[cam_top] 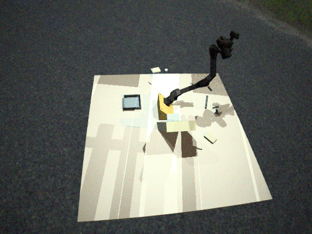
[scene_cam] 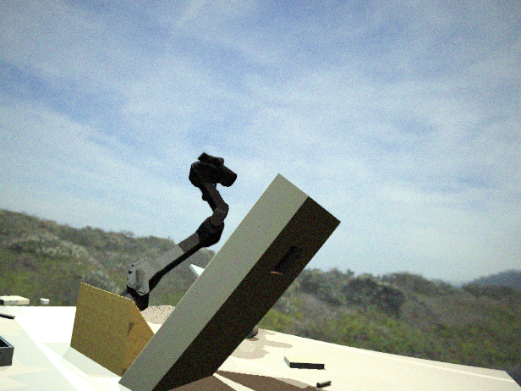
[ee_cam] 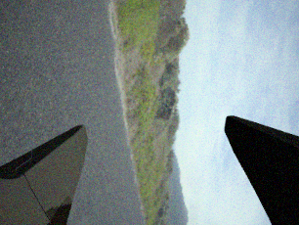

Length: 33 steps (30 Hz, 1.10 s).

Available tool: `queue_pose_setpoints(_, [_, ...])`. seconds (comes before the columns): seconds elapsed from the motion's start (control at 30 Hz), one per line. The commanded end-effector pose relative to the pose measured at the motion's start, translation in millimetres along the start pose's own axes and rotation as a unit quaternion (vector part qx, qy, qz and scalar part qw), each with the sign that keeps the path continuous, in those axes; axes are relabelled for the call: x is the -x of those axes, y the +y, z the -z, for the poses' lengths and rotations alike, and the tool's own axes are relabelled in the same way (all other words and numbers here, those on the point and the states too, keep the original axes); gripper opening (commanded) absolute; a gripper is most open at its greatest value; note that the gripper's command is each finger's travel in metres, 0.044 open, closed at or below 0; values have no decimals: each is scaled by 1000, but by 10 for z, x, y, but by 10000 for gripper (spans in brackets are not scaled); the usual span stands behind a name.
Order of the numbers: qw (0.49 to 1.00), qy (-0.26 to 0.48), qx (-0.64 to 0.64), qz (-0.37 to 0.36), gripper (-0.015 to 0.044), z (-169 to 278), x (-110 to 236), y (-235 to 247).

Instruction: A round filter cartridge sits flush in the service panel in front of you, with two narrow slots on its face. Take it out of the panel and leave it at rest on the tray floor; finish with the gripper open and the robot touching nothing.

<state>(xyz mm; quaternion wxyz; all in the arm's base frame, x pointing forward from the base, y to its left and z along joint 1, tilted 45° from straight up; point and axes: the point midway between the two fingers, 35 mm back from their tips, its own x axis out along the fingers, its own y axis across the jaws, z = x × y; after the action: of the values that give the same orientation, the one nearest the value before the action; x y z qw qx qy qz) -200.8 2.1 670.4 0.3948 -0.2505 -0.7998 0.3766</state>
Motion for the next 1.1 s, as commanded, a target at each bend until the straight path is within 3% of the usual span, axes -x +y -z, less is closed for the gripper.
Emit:
queue_pose_setpoints(0.0, [1000,-1,3,2,374,-6,3,-8])
queue_pose_setpoints(0.13, [996,-15,72,49,269,-154,101,-189])
queue_pose_setpoints(0.37, [932,-35,279,229,100,-665,637,-777])
queue_pose_setpoints(0.7, [731,36,465,498,100,-1237,1938,-1358])
queue_pose_setpoints(1.07, [463,216,479,714,100,-1356,3702,-1376])
